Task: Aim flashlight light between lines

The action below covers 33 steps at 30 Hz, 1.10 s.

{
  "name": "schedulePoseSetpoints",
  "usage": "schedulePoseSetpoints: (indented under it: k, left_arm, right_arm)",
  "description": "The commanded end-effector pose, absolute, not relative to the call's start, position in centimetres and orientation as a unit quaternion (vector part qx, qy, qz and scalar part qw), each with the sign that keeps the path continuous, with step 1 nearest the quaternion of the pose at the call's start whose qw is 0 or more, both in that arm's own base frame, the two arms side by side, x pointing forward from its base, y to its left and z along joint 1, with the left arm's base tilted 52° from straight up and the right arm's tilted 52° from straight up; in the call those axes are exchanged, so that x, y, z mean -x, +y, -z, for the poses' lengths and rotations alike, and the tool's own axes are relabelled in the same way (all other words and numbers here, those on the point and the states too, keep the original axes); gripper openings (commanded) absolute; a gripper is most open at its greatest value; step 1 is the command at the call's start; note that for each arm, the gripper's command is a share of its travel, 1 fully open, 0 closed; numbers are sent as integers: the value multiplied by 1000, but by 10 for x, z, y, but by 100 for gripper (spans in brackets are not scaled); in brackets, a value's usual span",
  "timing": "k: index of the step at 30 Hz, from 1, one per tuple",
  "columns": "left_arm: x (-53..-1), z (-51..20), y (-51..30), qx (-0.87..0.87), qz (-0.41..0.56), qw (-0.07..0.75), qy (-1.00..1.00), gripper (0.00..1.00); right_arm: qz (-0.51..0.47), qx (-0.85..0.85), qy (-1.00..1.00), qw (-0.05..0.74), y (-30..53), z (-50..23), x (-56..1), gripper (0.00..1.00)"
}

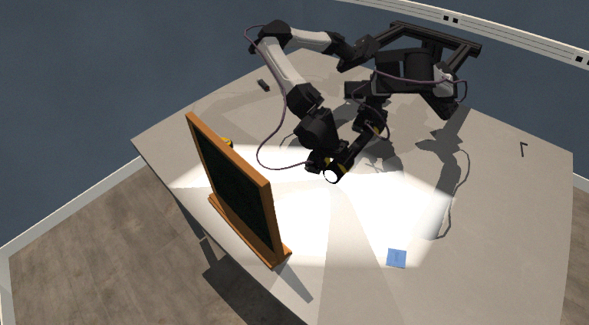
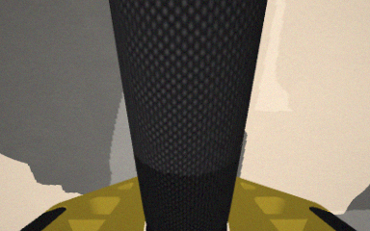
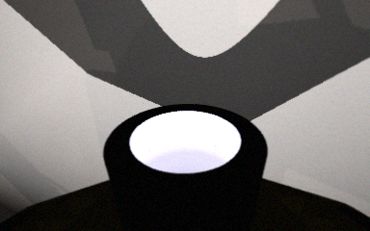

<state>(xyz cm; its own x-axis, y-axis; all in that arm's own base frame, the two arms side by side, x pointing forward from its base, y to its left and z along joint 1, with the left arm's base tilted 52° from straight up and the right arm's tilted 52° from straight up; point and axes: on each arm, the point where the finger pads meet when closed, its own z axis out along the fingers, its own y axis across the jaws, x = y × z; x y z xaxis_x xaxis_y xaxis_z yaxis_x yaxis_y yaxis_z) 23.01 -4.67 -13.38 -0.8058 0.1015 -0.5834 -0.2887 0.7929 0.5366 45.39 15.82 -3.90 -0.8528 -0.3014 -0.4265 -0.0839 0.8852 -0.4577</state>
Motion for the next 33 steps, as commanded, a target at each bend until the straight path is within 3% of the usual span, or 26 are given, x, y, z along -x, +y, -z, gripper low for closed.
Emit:
schedulePoseSetpoints:
  k: [1,4,33]
  left_arm:
    - [-240,134,-53,56,-312,321,893,30]
    - [-240,134,-53,56,-312,321,893,30]
    - [-240,134,-53,56,-311,320,893,30]
  right_arm:
    - [250,101,928,257,169,40,-449,50]
    - [234,108,931,257,174,42,-450,50]
    - [409,53,870,271,166,36,-448,50]
